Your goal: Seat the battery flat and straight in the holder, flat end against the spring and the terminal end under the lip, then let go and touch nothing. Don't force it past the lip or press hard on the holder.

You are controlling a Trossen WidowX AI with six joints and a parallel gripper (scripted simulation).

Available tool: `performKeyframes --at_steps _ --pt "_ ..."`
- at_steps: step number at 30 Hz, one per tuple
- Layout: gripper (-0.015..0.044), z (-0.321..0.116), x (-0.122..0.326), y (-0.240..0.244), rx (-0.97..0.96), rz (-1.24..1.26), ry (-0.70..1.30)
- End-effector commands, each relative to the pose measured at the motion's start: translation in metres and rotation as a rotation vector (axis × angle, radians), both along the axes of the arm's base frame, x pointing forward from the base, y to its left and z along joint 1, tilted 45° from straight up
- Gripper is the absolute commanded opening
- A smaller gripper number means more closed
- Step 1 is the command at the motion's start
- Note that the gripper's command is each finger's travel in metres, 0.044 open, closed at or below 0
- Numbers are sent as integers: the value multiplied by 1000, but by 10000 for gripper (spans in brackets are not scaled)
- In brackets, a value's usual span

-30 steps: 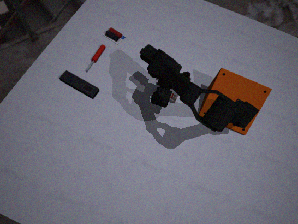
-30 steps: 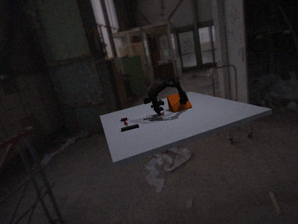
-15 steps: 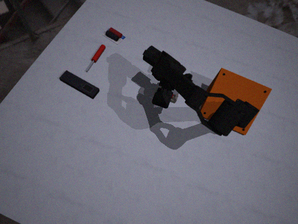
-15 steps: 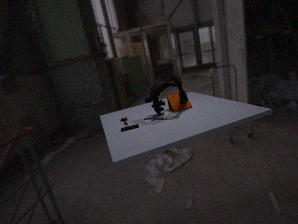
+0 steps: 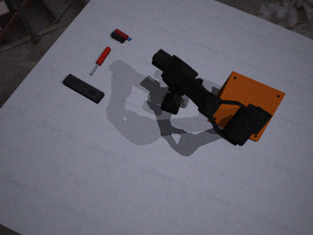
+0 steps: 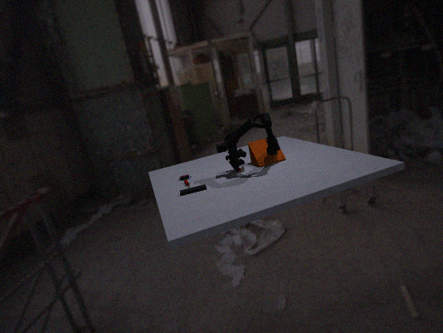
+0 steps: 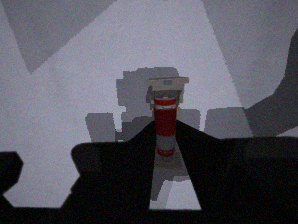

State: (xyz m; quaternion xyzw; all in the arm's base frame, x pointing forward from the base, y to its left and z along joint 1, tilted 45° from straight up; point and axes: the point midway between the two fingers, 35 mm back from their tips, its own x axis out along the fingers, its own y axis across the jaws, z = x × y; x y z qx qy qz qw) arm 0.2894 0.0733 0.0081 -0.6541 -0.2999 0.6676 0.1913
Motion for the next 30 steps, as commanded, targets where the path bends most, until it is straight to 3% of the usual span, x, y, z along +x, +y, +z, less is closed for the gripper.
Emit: performKeyframes --at_steps 1,30 --pt "66 0 -4 1 5 -5 -1" --pt "66 0 -12 0 1 -21 -18"
